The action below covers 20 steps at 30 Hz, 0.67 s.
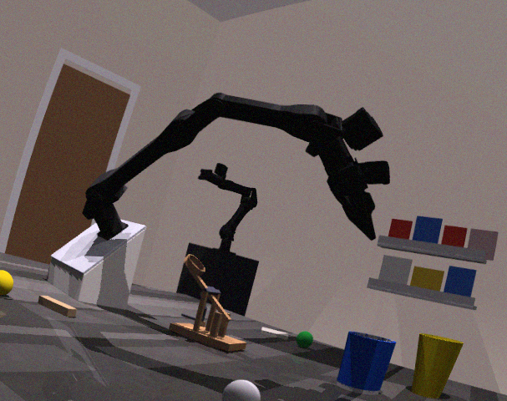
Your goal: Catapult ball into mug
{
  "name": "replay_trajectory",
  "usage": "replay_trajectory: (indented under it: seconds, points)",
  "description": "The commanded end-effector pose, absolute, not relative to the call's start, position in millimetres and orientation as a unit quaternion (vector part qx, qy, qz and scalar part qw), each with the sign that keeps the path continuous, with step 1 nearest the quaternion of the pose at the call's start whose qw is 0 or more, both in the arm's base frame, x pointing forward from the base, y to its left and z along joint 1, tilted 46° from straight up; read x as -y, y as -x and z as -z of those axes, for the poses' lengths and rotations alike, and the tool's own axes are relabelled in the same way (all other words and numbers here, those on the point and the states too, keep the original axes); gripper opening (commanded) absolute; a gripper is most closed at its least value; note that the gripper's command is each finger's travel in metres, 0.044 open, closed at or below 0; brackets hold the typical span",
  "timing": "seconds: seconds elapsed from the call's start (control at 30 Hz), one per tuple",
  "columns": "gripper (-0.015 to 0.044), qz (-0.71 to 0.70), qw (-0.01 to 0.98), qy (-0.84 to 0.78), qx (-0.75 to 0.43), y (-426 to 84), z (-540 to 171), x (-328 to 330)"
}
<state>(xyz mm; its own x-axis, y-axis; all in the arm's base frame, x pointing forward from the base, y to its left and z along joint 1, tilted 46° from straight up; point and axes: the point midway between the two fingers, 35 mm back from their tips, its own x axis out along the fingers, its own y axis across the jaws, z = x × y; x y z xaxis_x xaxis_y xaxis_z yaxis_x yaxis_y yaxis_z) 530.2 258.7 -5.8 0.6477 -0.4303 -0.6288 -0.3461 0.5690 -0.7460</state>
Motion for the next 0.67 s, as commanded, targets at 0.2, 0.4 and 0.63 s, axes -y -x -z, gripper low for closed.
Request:
replay_trajectory:
  seconds: [0.2, 0.4, 0.63]
  points:
    - [0.0440, 0.027, 0.781, 0.463, -0.419, -530.3, 5.8, -258.7]
    - [0.0440, 0.027, 0.781, 0.463, -0.419, -530.3, 5.8, -258.7]
    - [0.0440, 0.027, 0.781, 0.463, -0.419, -530.3, 5.8, -258.7]
